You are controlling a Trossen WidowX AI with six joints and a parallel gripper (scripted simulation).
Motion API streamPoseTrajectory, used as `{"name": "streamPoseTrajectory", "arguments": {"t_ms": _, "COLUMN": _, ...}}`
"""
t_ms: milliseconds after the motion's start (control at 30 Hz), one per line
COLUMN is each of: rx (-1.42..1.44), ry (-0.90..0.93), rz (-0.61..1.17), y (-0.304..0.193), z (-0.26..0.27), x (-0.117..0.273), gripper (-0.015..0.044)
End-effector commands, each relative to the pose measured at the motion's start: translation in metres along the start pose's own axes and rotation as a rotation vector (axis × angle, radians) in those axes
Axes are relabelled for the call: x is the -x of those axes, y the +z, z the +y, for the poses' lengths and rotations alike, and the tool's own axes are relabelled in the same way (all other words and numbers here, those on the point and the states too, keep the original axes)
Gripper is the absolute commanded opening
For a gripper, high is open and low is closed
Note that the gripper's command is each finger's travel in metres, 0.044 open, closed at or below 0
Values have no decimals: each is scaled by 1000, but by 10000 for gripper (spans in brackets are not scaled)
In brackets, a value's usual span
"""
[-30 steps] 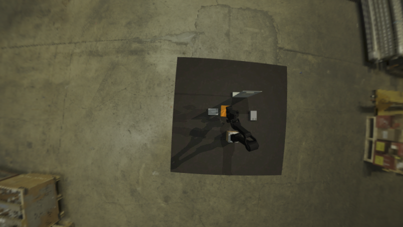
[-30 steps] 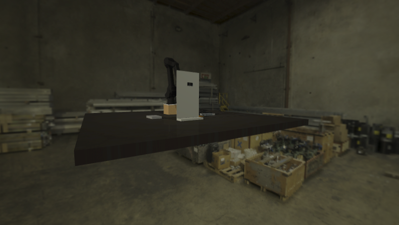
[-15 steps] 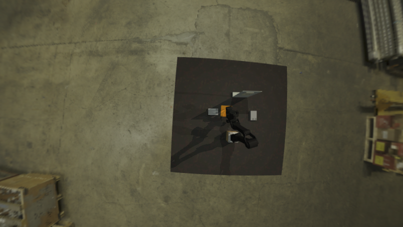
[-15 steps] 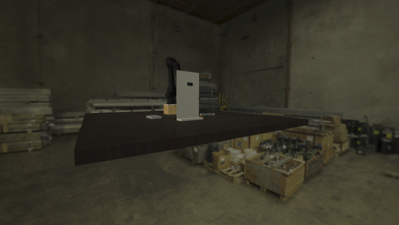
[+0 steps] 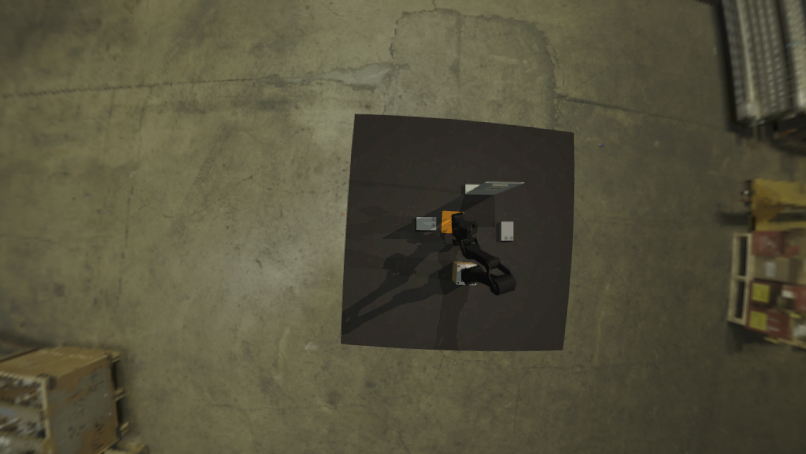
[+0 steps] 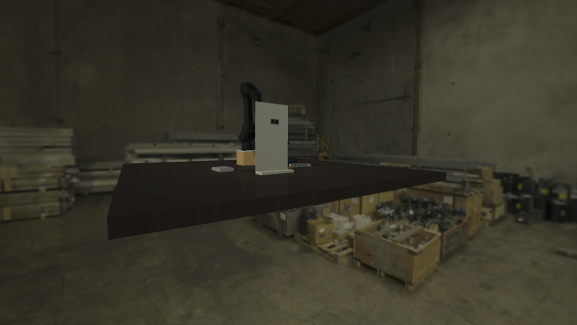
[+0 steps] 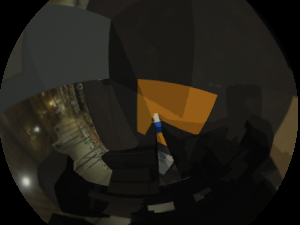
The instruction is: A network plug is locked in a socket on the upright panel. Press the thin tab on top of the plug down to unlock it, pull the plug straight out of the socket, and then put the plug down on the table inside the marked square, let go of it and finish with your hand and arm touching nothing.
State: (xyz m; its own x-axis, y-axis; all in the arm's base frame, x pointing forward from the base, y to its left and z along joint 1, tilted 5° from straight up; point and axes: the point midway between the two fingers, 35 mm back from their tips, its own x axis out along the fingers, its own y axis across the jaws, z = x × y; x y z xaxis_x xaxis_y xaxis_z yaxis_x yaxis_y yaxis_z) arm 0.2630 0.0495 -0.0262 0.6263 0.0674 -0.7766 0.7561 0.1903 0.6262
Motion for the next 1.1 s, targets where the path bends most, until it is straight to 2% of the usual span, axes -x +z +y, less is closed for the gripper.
{"name": "streamPoseTrajectory", "arguments": {"t_ms": 0, "rx": 0, "ry": -1, "rz": 0, "y": 0, "z": 0, "x": 0, "gripper": 0}}
{"name": "streamPoseTrajectory", "arguments": {"t_ms": 33, "rx": 0, "ry": -1, "rz": 0, "y": 0, "z": 0, "x": 0, "gripper": 0}}
{"name": "streamPoseTrajectory", "arguments": {"t_ms": 233, "rx": 0, "ry": -1, "rz": 0, "y": 0, "z": 0, "x": 0, "gripper": 156}}
{"name": "streamPoseTrajectory", "arguments": {"t_ms": 1067, "rx": 1, "ry": -1, "rz": 1, "y": 0, "z": 1, "x": 11, "gripper": 156}}
